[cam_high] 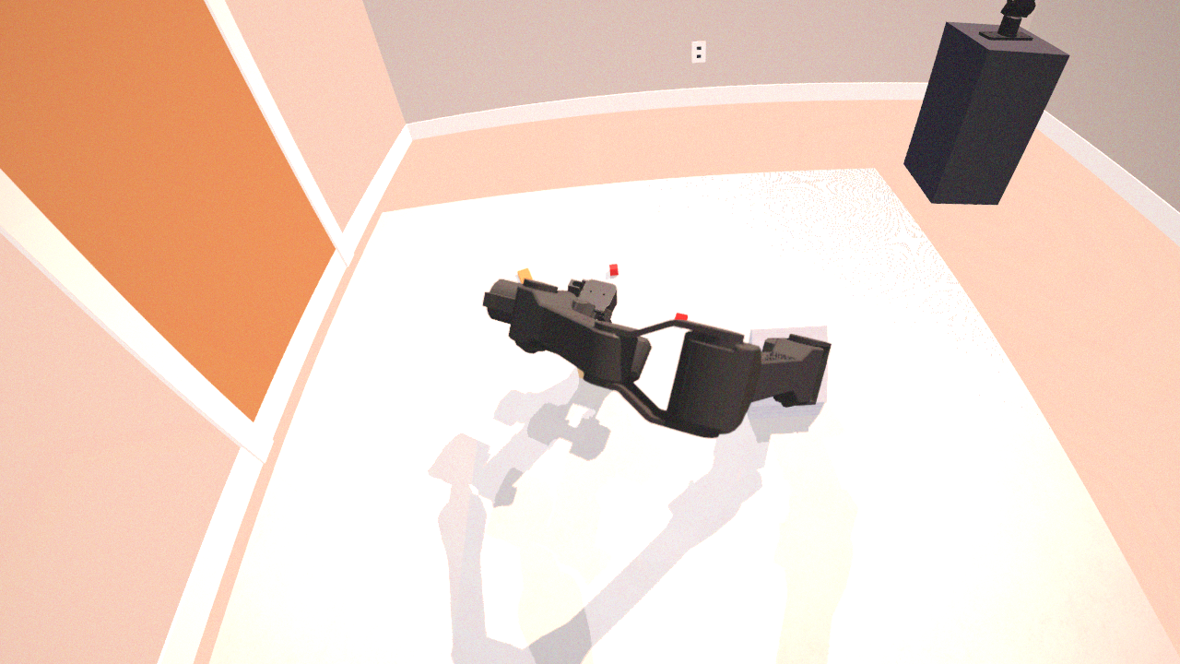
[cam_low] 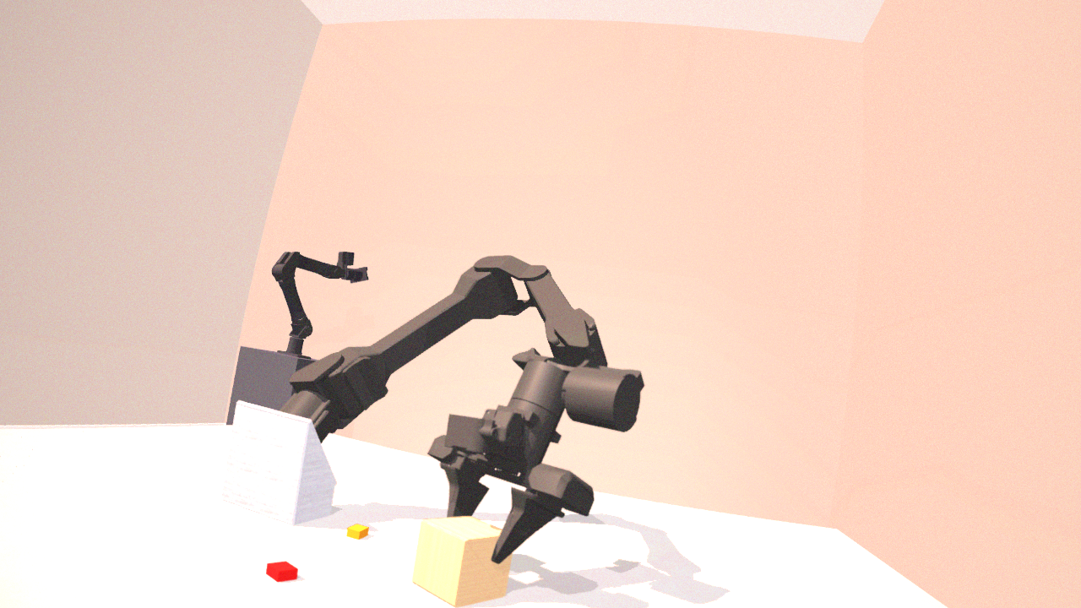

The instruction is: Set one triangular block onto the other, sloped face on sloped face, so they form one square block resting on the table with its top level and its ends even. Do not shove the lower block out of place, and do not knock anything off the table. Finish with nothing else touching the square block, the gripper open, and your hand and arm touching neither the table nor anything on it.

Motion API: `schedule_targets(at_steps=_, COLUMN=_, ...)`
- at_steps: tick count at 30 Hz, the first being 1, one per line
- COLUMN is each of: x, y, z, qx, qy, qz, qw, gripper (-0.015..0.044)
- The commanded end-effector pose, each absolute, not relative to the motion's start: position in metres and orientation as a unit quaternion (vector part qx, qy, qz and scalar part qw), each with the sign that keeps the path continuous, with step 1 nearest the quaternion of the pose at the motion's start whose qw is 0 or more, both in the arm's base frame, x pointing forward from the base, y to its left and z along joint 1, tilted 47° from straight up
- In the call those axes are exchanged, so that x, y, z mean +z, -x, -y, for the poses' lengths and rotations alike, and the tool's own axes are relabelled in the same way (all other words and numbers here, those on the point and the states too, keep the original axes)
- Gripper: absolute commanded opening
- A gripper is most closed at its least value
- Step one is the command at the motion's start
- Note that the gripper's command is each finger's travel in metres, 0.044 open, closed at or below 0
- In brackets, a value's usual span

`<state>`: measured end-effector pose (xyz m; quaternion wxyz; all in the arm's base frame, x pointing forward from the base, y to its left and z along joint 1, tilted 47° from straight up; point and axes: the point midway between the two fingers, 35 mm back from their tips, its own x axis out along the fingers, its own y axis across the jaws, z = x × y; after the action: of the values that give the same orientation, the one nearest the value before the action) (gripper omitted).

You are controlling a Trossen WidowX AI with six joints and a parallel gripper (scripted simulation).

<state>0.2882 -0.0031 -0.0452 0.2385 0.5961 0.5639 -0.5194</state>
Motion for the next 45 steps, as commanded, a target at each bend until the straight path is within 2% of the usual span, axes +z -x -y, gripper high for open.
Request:
schedule_targets(at_steps=1, x=-0.046, y=-0.288, z=0.002, qx=-0.52, qy=-0.597, qz=-0.563, qw=0.237, gripper=0.0)
schedule_targets(at_steps=15, x=-0.046, y=-0.288, z=0.002, qx=-0.52, qy=-0.597, qz=-0.564, qw=0.236, gripper=0.0)
schedule_targets(at_steps=32, x=-0.046, y=-0.288, z=0.003, qx=-0.52, qy=-0.596, qz=-0.564, qw=0.238, gripper=0.044)
schedule_targets(at_steps=41, x=-0.044, y=-0.289, z=0.004, qx=-0.52, qy=-0.596, qz=-0.564, qw=0.238, gripper=0.044)
schedule_targets(at_steps=45, x=-0.003, y=-0.302, z=0.025, qx=-0.52, qy=-0.596, qz=-0.563, qw=0.239, gripper=0.044)
